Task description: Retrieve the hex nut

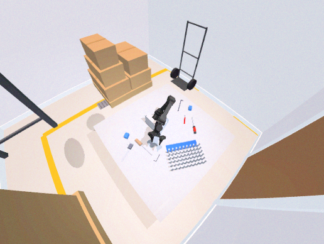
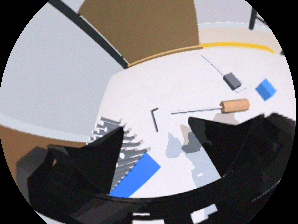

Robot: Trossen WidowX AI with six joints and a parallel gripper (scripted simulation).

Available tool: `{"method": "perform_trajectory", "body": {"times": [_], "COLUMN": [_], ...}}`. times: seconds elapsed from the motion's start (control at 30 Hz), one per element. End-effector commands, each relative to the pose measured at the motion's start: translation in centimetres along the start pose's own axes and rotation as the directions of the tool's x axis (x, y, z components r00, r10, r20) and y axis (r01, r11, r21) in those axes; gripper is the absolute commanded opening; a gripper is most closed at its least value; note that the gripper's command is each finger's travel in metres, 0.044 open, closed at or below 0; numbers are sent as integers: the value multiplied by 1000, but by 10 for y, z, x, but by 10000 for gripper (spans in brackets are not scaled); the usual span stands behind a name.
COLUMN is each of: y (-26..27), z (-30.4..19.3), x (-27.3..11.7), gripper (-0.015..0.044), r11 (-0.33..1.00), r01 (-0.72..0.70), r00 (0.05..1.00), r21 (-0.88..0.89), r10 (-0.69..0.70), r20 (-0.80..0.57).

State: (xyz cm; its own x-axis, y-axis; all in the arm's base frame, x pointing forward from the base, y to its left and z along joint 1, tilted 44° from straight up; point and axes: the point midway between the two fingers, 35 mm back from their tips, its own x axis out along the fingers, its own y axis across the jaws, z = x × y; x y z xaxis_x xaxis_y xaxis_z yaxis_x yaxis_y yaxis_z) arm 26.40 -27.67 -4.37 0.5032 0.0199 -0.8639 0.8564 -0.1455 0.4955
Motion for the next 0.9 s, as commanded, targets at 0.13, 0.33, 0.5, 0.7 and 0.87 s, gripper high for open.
{"method": "perform_trajectory", "body": {"times": [0.13,0.33,0.5,0.7,0.87], "y": [-114,-192,-204,-209,-232], "z": [58,68,68,64,36], "x": [-7,-21,-24,-16,18], "gripper": [440,440,440,440,440], "r11": [623,37,-62,-62,-62], "r01": [207,352,374,374,374], "r00": [976,936,927,927,927], "r21": [754,935,925,926,926], "r10": [-78,22,50,50,50], "r20": [-203,-353,-371,-371,-371]}}
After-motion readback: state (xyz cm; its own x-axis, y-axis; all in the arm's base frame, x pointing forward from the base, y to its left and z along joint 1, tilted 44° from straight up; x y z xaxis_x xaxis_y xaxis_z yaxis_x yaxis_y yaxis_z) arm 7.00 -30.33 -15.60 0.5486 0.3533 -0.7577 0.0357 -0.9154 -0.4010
